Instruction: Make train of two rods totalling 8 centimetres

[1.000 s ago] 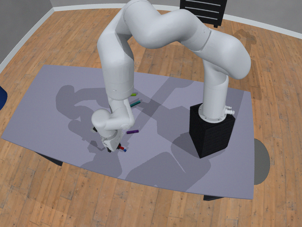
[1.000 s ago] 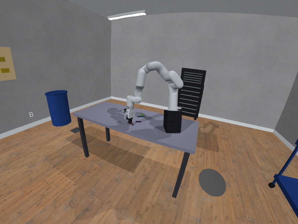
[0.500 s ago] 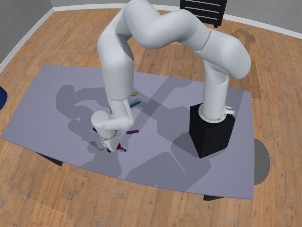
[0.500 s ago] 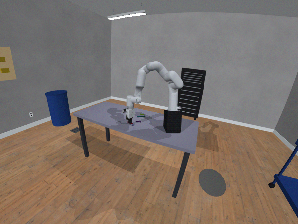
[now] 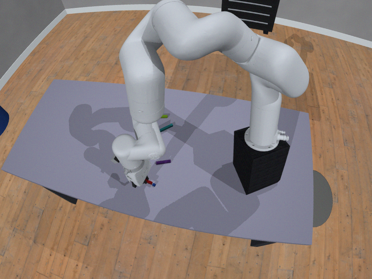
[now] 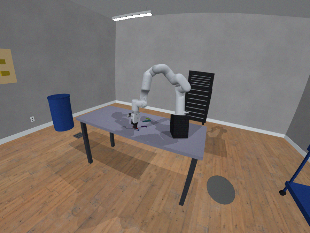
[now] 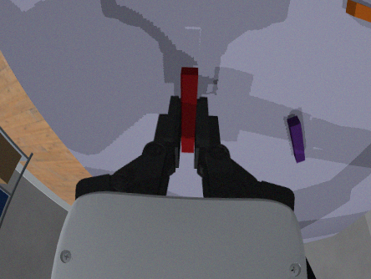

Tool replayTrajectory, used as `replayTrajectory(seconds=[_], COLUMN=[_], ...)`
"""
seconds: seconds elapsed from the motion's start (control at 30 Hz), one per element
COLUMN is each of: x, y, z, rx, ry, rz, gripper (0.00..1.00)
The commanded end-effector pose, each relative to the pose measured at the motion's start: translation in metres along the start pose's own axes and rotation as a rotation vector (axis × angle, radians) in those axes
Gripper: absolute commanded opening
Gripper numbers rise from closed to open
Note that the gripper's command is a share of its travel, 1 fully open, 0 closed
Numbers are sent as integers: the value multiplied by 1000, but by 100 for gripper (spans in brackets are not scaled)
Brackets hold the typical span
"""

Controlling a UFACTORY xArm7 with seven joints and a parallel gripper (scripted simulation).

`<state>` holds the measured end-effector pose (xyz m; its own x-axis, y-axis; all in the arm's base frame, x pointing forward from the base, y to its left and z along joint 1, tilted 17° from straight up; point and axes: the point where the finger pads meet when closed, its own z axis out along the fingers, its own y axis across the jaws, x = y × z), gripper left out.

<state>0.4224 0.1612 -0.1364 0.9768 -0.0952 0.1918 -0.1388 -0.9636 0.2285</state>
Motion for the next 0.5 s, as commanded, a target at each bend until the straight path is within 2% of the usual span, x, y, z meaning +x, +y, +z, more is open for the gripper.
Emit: replayTrajectory(seconds=[0.0,0.47], x=[1,1], y=[-1,-1], z=[-1,6], rx=[3,3], ry=[2,2], rz=[0,0], gripper=[4,4])
